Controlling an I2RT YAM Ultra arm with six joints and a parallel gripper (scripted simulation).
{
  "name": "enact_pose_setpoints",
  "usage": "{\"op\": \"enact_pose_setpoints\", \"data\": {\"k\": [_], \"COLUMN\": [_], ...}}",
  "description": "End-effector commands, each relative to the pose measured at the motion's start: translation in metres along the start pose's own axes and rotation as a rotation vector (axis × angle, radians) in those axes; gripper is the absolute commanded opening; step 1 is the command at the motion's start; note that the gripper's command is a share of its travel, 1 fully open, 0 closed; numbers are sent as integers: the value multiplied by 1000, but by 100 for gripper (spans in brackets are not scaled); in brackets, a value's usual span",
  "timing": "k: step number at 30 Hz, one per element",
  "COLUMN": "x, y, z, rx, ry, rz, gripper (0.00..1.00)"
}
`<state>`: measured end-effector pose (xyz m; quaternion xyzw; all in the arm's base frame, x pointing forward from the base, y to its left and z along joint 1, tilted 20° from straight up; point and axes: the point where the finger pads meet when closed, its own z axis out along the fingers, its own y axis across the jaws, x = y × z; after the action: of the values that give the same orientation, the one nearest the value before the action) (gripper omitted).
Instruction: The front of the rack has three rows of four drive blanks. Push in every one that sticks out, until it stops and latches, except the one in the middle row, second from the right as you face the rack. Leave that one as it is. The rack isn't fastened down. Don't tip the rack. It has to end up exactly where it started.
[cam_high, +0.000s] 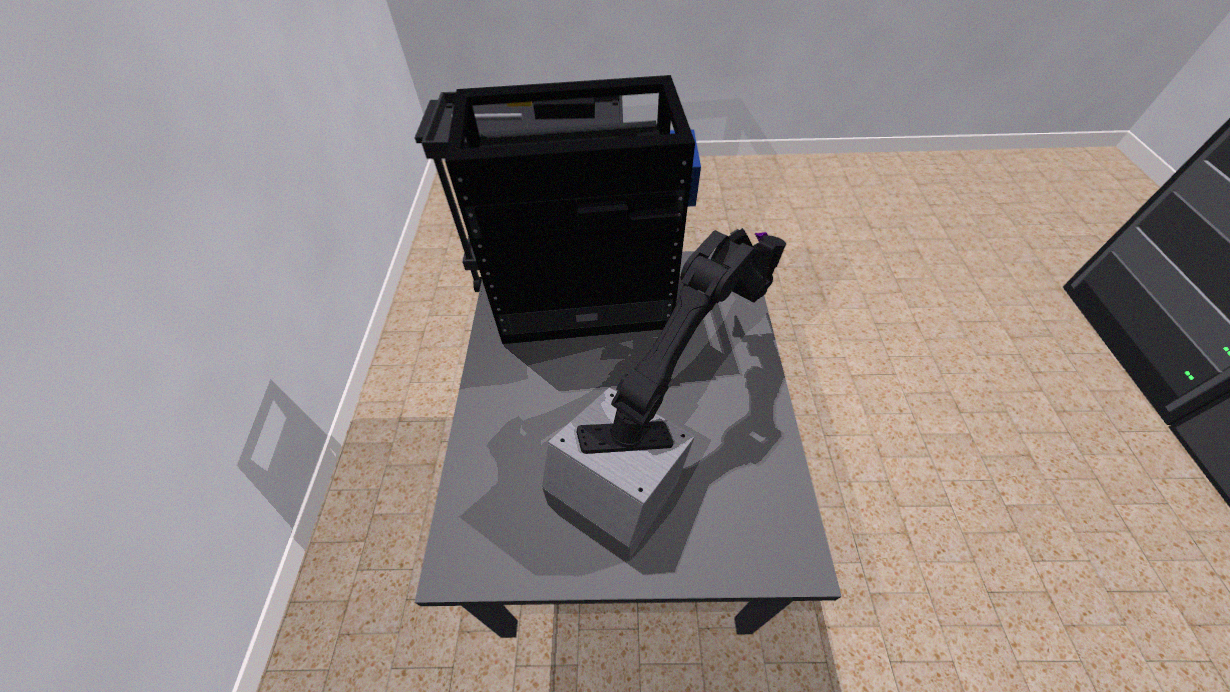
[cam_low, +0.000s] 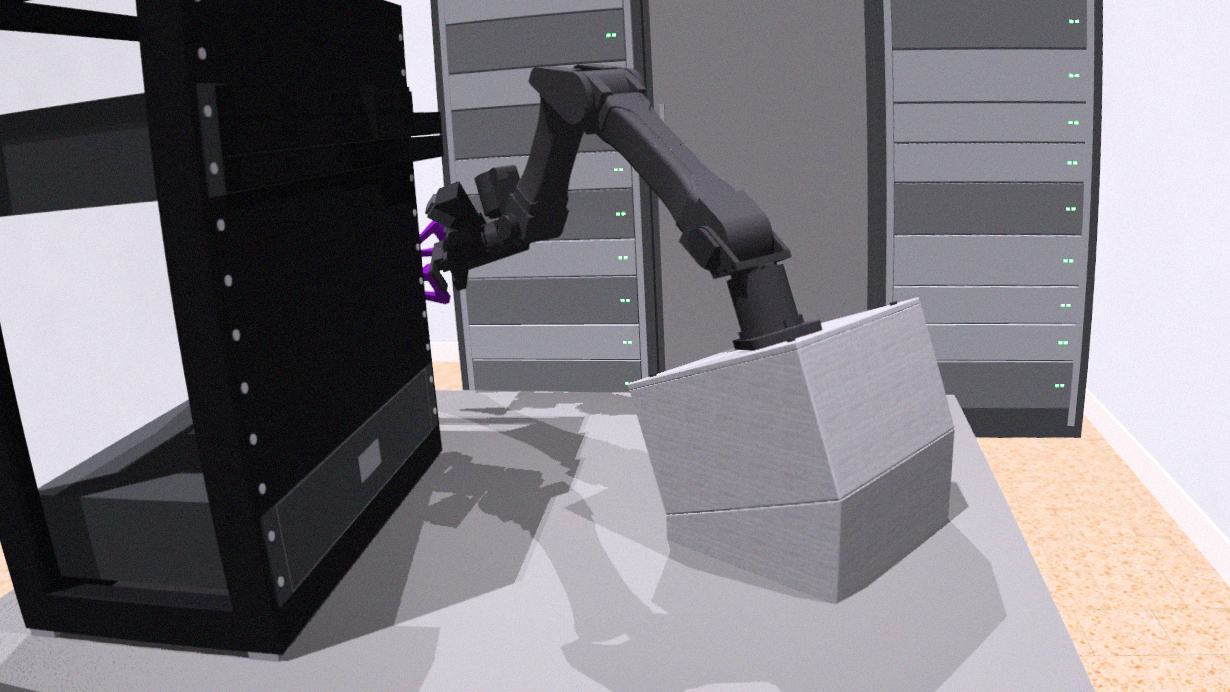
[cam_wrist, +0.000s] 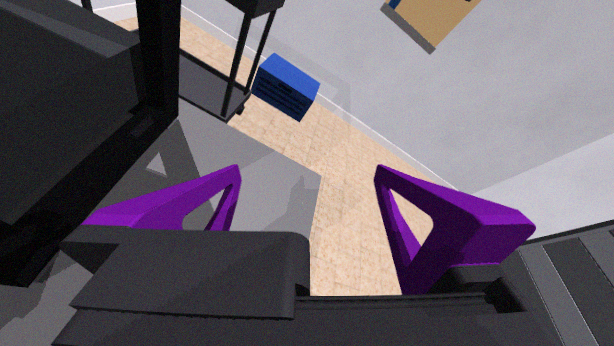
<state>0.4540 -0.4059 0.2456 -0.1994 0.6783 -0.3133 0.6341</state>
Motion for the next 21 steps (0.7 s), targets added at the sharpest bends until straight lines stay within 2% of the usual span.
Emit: {"op": "enact_pose_setpoints", "data": {"k": [1,21], "x": [-7,1], "y": [-5,10], "z": [-1,2], "rx": [9,7], "ry": [-10,13], "rz": [-13,21], "gripper": [100,100]}}
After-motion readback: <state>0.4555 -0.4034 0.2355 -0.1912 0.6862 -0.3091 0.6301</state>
